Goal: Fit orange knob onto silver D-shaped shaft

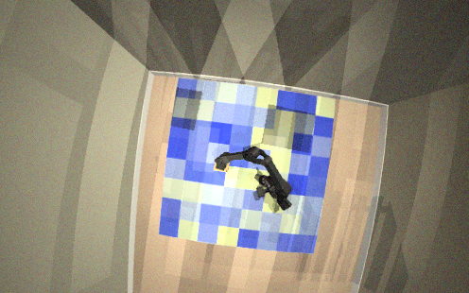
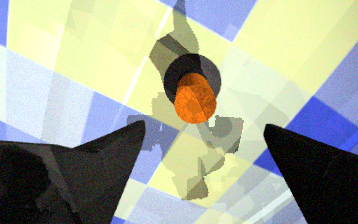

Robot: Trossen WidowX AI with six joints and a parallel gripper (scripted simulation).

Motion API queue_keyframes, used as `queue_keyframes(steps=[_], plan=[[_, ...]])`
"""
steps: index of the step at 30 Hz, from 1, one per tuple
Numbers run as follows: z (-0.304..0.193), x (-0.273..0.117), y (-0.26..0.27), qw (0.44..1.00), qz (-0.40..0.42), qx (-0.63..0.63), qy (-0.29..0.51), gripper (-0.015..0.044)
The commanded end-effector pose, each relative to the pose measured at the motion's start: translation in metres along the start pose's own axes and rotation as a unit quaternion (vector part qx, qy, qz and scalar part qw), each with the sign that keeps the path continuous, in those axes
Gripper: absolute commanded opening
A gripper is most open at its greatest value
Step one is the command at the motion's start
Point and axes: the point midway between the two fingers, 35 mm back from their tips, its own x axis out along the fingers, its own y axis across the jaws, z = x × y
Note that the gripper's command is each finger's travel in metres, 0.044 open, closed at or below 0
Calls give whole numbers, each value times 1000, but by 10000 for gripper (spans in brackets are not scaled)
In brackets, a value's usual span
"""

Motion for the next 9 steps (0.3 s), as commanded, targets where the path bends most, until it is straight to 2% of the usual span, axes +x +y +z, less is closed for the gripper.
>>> queue_keyframes(steps=[1, 9], plan=[[1, -9, -1, 1000, 7, 0, -6, 440], [1, -9, -1, 1000, 7, -1, -6, 440]])
